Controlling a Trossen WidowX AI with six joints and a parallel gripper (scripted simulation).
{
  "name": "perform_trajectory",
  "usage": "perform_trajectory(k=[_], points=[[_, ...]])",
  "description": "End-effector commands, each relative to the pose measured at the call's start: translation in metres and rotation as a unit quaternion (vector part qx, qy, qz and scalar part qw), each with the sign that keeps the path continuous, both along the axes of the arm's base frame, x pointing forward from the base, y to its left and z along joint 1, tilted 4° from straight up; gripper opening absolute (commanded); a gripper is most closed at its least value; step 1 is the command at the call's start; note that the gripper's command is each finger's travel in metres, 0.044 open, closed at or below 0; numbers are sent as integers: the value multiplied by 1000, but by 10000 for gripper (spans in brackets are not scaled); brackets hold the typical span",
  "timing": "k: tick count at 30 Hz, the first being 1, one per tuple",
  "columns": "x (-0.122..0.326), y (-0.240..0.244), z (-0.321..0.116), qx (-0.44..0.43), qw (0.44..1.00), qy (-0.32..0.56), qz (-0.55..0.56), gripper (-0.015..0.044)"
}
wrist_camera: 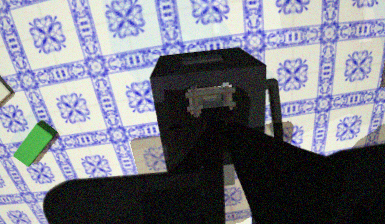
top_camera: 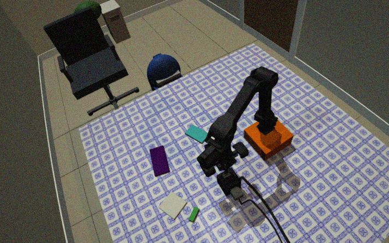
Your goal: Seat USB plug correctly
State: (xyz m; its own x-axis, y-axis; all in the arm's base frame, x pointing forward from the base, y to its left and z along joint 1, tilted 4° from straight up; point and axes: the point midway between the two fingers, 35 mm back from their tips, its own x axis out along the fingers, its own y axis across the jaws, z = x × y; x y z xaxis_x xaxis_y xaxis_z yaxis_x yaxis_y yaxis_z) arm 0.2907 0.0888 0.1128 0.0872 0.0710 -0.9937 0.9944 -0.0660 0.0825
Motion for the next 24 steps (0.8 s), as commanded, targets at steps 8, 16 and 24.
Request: perform_trajectory(k=[8, 16, 24], points=[[0, 0, -1, 6, 1000, -1, 3, 0], [0, 0, -2, 9, 1000, -1, 4, 0], [0, 0, -3, 11, 1000, -1, 4, 0]])
